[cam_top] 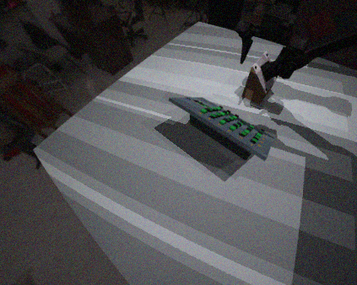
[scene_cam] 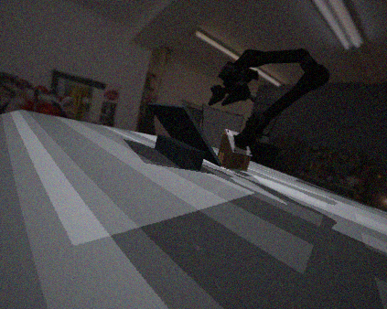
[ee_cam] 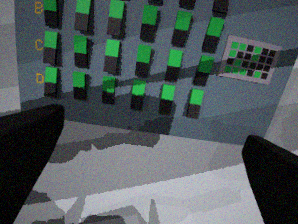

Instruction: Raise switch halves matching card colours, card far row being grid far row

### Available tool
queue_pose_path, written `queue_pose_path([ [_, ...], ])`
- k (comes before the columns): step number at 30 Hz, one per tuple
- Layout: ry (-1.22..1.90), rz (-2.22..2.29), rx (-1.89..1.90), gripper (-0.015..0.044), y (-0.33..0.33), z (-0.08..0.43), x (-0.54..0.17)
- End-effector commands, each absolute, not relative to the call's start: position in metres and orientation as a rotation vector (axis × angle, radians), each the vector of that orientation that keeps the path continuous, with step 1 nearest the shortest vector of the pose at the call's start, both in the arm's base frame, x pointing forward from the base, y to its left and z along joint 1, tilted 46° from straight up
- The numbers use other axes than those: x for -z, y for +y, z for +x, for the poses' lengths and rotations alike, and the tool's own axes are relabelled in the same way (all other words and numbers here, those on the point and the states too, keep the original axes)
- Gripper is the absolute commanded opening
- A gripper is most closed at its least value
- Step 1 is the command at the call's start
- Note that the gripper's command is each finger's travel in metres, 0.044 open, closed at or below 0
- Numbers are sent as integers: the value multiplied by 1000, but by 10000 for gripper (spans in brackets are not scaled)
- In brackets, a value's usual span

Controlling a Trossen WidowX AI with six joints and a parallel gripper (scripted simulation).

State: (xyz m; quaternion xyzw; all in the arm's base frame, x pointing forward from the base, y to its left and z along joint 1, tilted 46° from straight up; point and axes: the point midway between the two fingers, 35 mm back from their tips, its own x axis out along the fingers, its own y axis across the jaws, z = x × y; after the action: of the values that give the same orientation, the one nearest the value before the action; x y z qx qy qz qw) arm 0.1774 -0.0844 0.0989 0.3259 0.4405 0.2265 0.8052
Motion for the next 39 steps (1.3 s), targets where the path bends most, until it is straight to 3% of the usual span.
queue_pose_path([
  [1, 945, 696, -483, 374, -84, 179, -98],
  [11, 906, 676, -457, 111, -43, 272, -83],
  [15, 897, 681, -465, 6, -37, 278, -85],
  [39, 870, 687, -457, 0, -5, 305, -57],
])
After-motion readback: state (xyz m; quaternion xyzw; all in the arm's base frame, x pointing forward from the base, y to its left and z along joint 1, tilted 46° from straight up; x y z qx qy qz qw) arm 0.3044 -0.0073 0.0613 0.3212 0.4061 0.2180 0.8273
